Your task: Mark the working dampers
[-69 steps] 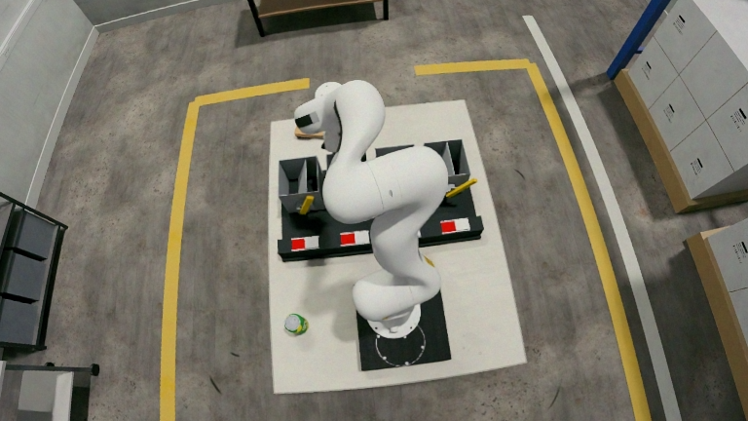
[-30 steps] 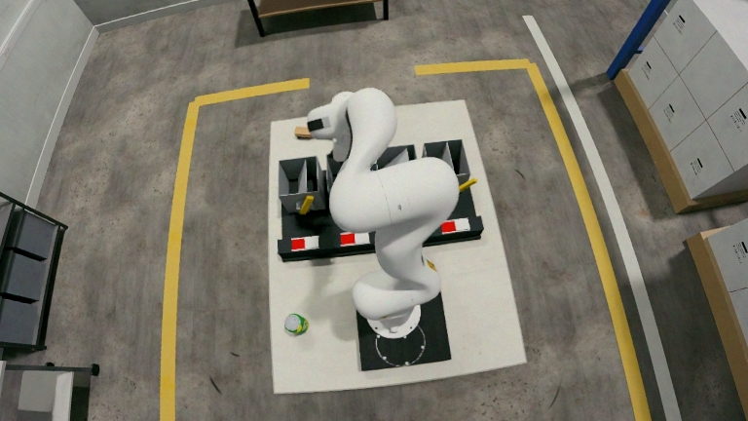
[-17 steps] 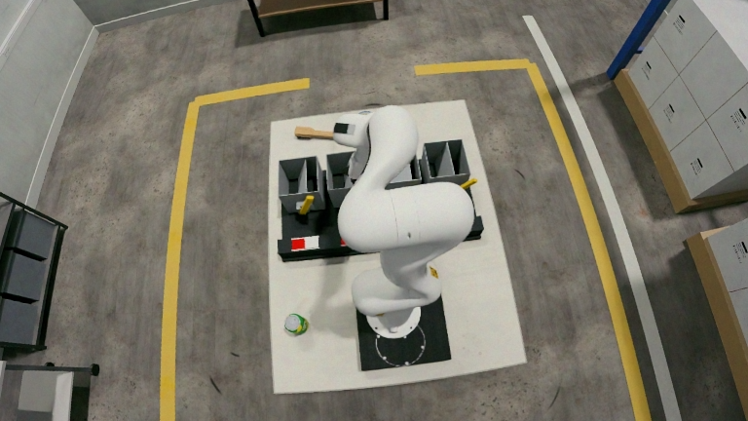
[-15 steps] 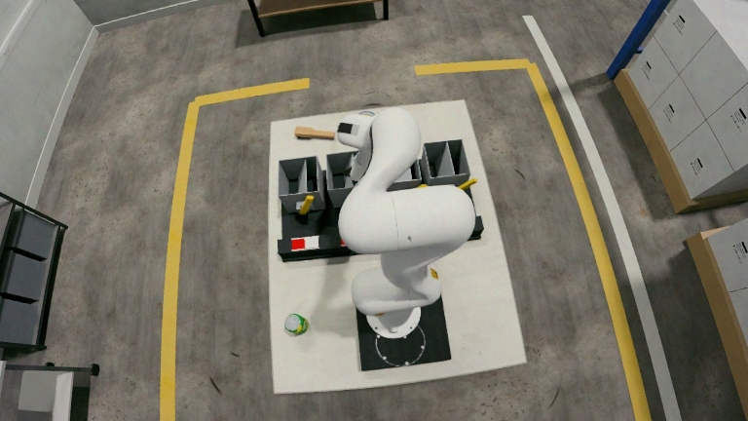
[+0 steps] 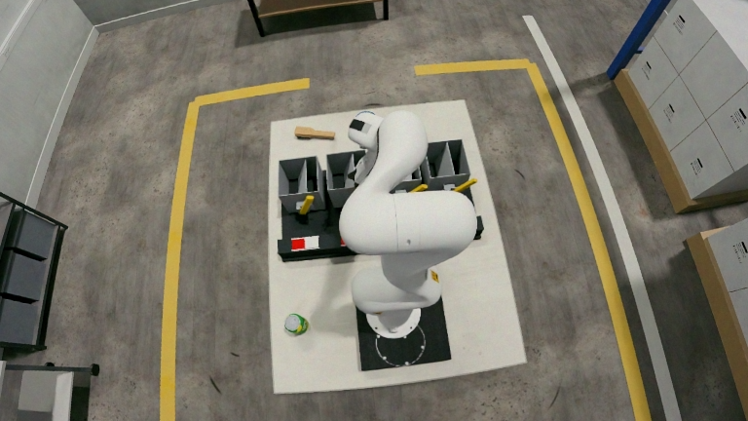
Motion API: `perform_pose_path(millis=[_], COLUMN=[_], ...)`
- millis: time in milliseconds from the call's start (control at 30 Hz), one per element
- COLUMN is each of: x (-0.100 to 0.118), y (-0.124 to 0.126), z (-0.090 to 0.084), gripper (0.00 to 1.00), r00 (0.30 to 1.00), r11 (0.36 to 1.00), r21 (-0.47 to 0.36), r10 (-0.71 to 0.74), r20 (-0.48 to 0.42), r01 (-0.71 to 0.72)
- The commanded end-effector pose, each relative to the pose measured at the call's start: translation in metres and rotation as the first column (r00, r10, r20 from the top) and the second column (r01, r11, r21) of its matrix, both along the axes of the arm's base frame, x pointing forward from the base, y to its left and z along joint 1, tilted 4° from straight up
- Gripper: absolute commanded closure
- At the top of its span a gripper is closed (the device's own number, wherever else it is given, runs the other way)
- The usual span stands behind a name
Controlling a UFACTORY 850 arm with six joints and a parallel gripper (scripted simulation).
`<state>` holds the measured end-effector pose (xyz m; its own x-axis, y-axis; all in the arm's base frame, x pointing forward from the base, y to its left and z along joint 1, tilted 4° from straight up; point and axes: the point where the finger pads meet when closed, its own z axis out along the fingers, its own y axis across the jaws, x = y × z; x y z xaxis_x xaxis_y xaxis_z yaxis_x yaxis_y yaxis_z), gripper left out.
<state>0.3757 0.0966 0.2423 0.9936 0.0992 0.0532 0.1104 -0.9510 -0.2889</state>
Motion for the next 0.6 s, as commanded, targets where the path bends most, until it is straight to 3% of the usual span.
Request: perform_pose_path(millis=[0, 567], x=[0.000, 0.001], y=[0.000, 0.005], z=[0.000, -0.018], gripper=[0.61, 0.61], r00=[1.000, 1.000], r11=[1.000, 1.000], r21=[0.003, 0.002], r10=[0.001, 0.002], r20=[0.001, -0.002], r01=[-0.001, -0.002])
